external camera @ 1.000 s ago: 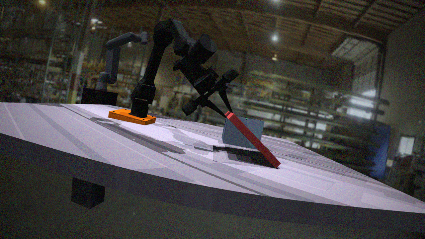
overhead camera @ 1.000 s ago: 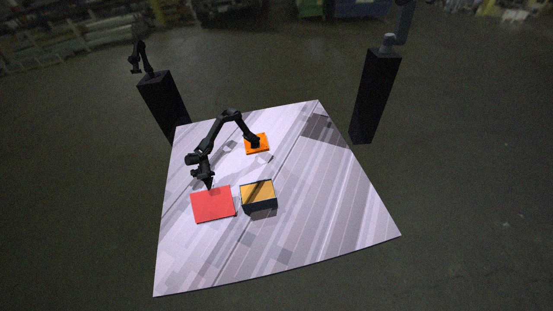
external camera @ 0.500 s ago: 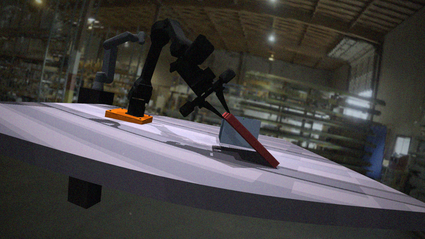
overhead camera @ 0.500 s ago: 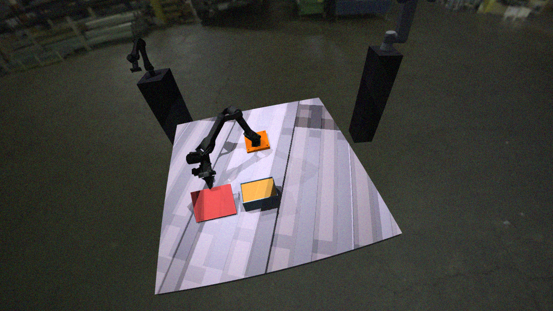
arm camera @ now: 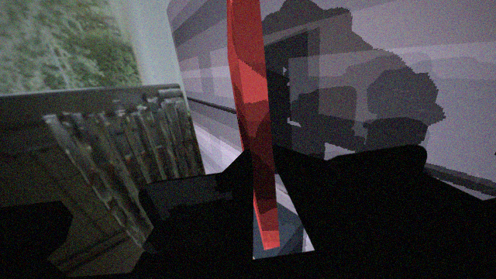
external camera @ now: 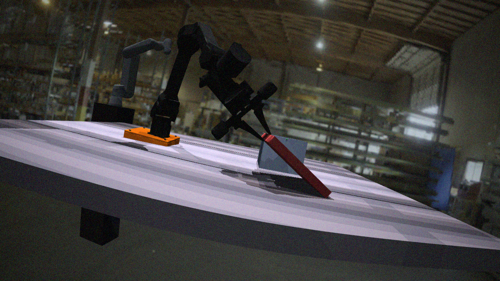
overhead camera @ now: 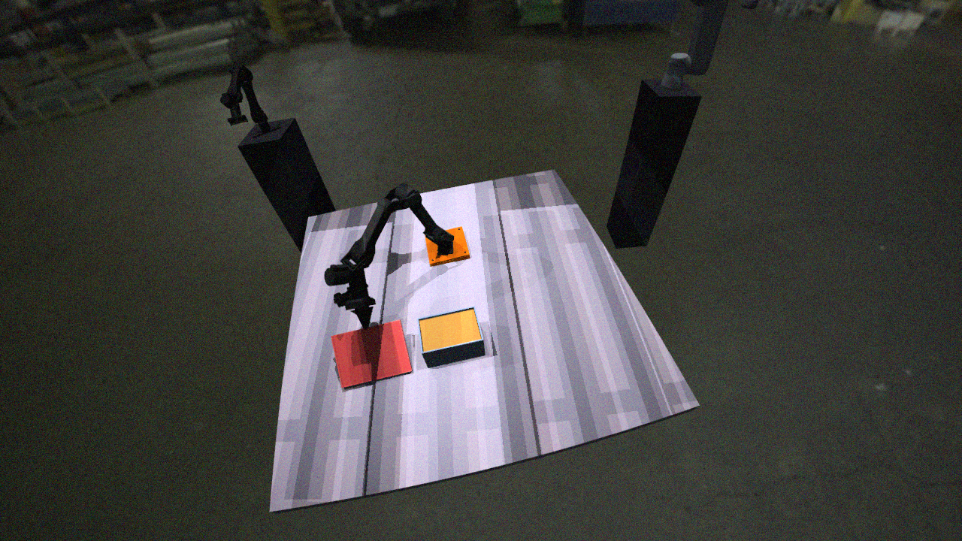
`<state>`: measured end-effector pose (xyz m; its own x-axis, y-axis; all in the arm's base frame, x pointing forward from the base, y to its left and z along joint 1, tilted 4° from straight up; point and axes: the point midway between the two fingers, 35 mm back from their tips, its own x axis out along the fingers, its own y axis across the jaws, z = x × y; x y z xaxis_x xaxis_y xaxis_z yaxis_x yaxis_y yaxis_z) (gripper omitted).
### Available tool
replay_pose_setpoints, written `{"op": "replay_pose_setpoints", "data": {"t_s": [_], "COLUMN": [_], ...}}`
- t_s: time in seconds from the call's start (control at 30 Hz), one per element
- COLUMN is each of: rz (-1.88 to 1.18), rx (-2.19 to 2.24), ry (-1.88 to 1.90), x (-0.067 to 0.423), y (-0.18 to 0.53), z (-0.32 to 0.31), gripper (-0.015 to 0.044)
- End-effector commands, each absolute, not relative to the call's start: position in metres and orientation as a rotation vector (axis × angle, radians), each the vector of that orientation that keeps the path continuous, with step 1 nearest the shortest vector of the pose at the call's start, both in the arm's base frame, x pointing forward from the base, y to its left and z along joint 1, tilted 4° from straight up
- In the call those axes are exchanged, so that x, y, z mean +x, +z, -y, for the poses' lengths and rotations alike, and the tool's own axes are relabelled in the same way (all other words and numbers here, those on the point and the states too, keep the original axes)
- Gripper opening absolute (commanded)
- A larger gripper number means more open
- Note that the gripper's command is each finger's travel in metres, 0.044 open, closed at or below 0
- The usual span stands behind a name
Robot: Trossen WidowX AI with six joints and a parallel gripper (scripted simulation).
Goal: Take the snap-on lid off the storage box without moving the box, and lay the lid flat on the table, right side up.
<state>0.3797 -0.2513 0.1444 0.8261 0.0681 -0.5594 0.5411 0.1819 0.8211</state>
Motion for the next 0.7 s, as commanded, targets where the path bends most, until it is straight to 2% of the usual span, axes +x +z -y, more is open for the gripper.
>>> {"op": "replay_pose_setpoints", "data": {"t_s": [0.0,0.67], "rz": [-0.568,-0.568], "rx": [1.381,1.381], "ry": [-0.371,-0.371], "x": [0.379,0.380], "y": [0.129,0.113], "z": [0.249,0.250], "gripper": [0.0000,0.0000]}}
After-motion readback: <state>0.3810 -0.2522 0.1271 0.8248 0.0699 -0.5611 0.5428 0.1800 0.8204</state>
